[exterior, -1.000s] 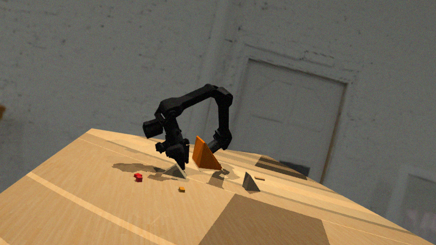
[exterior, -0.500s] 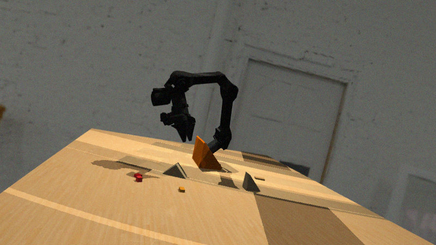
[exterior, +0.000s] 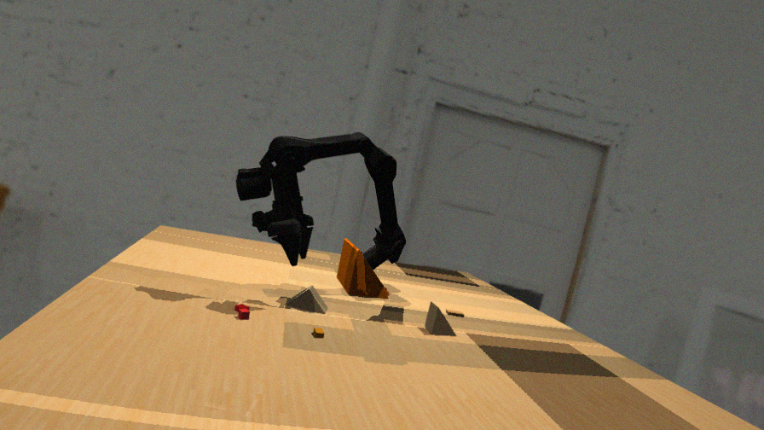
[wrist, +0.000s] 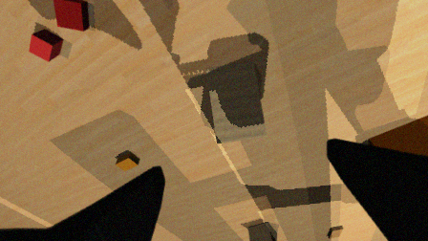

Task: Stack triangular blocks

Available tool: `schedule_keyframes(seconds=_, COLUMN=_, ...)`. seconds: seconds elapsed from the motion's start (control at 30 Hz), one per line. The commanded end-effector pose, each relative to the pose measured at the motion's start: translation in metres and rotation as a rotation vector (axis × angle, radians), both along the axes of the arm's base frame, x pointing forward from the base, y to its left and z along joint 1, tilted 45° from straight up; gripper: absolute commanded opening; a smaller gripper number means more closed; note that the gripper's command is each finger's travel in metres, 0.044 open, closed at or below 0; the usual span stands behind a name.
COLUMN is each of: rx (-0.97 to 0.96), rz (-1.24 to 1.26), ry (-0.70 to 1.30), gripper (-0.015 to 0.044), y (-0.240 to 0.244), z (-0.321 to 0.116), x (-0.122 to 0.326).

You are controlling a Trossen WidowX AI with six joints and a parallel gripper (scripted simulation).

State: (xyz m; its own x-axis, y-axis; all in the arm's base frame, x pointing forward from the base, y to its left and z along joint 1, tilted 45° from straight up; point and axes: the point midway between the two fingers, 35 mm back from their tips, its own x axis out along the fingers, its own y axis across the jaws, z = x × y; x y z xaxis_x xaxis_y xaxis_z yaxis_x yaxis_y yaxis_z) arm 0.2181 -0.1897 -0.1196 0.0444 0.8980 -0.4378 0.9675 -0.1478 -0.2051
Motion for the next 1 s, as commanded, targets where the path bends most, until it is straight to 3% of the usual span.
schedule_keyframes(seconds=0.0, rx=0.013, rz=0.005, ry=0.007, gripper=0.044, y=0.018, z=-0.01, x=0.002)
schedule_keyframes(seconds=0.37, rx=0.018, rz=0.005, ry=0.006, gripper=0.044, y=0.086, z=-0.038, x=0.001)
schedule_keyframes(seconds=0.7, rx=0.018, rz=0.005, ry=0.005, gripper=0.044, y=0.089, z=-0.04, x=0.002)
schedule_keyframes(seconds=0.97, rx=0.016, rz=0.01, ry=0.0, gripper=0.023, y=0.088, z=-0.039, x=0.002)
